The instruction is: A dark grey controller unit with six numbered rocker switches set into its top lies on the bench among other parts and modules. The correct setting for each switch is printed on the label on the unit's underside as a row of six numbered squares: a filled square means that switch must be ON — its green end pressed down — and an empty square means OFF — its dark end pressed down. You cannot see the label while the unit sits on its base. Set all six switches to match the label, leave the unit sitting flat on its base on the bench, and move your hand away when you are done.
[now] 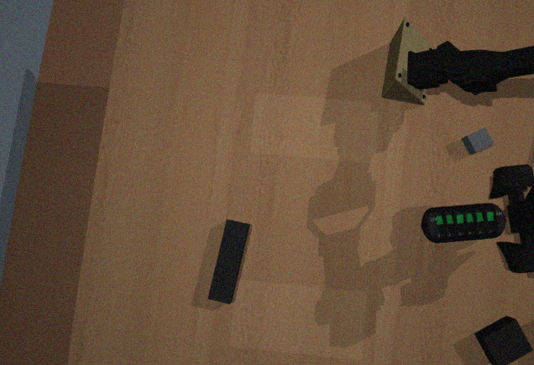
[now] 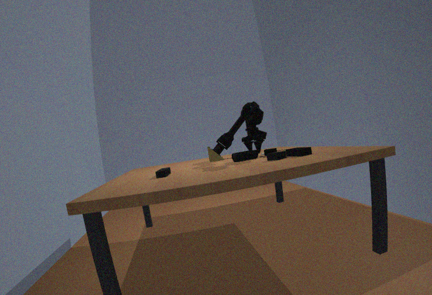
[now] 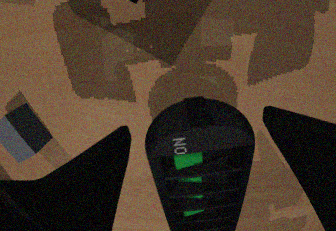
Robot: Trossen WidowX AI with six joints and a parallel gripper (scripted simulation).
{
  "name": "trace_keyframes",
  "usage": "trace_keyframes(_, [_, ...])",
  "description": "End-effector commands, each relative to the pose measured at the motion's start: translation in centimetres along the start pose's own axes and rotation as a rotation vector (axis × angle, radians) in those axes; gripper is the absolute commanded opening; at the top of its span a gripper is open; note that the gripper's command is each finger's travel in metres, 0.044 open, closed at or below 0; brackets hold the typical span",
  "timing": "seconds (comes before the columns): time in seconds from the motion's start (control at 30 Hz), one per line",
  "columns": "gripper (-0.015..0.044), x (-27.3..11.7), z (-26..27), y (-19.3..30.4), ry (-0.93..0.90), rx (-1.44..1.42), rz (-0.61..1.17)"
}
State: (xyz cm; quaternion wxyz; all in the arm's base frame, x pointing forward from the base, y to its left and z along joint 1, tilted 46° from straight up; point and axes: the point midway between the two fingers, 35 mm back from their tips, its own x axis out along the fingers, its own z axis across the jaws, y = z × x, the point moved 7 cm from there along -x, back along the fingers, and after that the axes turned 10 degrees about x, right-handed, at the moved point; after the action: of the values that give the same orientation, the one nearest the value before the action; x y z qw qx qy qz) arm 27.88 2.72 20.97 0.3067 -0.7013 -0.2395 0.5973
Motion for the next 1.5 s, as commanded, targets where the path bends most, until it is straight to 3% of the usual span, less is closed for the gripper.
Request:
trace_keyframes(0.0, [0.044, 0.0, 0.0, 0.0, 0.0, 0.0, 0.0])
trace_keyframes(0.27, [0.044, -3.9, -0.8, 5.8, -0.002, 0.001, -0.002])
trace_keyframes(0.9, [0.044, -4.2, -0.8, 6.0, -0.002, 0.001, -0.002])
trace_keyframes(1.1, [0.044, -8.8, -0.8, 5.9, -0.001, 0.003, -0.001])
trace_keyframes(1.27, [0.044, -9.0, -0.8, 5.9, -0.001, 0.003, -0.001])
trace_keyframes(1.47, [0.0282, -9.0, -0.8, 5.9, -0.001, 0.003, -0.001])
